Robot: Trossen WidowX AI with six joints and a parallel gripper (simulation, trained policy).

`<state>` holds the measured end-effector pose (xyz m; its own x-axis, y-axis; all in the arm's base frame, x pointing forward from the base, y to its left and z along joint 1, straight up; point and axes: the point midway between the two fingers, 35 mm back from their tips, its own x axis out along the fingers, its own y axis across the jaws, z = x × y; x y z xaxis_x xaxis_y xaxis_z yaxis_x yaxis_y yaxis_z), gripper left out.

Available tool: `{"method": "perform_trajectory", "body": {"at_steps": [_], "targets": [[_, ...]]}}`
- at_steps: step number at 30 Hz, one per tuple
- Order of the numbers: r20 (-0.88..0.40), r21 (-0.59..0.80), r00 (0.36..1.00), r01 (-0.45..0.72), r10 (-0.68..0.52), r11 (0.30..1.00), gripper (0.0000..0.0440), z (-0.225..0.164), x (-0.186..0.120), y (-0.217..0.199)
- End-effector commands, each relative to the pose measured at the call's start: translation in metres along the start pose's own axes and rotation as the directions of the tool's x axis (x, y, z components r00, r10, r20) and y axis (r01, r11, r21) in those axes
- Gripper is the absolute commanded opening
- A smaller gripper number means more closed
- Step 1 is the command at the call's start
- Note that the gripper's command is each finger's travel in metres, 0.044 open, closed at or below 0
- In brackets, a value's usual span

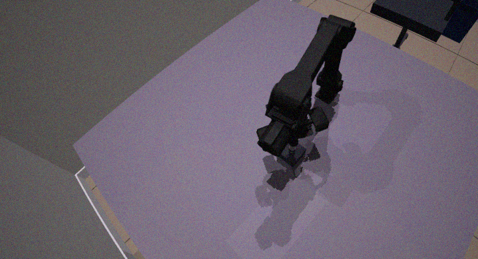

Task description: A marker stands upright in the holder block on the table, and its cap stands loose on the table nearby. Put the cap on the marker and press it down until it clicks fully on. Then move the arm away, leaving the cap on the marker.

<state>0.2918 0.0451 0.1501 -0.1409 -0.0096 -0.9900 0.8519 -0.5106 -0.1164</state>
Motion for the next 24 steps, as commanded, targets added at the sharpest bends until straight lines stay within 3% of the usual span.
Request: {"method": "perform_trajectory", "body": {"at_steps": [1,24], "targets": [[0.004,-0.009,1.0,0.011,-0.011,1.0,0.0,0.0,0.008,-0.001],[0.019,-0.084,0.998,0.057,-0.056,0.995,0.0004,0.001,0.057,-0.004]]}}
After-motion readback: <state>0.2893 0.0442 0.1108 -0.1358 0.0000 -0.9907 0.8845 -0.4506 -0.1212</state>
